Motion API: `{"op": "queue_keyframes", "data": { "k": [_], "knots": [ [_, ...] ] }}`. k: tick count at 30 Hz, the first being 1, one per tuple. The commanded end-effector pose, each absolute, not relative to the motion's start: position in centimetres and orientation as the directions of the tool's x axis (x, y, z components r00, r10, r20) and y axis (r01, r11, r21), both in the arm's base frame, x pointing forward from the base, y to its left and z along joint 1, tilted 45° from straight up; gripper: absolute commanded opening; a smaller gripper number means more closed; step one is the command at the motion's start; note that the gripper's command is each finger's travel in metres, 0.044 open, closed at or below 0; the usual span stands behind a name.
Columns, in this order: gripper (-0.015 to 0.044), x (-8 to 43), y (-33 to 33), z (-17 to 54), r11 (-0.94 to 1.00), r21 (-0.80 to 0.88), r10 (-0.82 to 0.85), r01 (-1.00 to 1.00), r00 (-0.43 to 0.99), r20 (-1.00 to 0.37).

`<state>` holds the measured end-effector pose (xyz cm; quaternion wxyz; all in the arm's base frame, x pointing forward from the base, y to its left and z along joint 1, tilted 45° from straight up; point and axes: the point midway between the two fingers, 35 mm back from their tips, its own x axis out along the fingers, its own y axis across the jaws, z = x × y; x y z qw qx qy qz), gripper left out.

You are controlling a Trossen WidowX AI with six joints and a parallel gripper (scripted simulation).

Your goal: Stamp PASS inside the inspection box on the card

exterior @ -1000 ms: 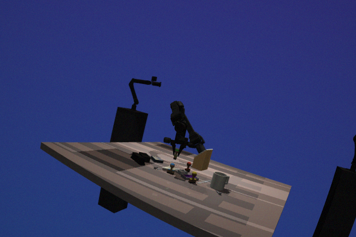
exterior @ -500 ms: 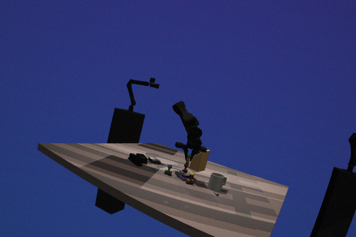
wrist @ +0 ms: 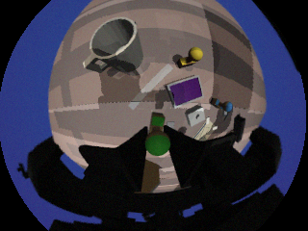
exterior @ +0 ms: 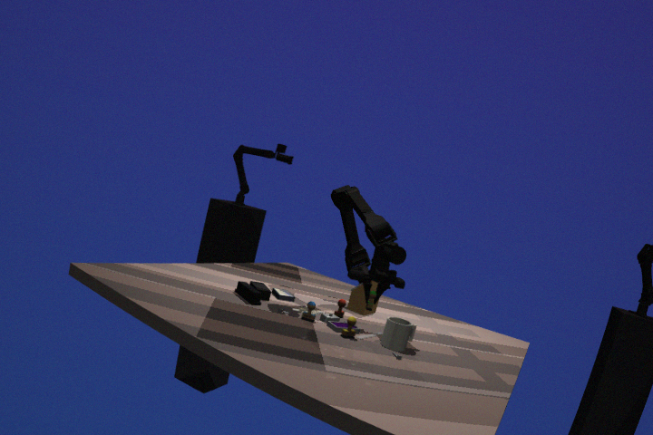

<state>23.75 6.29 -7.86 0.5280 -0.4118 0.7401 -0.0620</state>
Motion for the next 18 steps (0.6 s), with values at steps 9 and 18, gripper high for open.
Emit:
{"op": "queue_keyframes", "data": {
  "k": [9, 18],
  "knots": [
    [0.0, 23.7, 5.7, -9.2, 0.661, -0.529, -0.672, -0.532, -0.106, -0.733],
    [0.0, 23.6, 4.7, -10.2, 0.661, -0.529, -0.672, -0.532, -0.106, -0.733]
  ]
}}
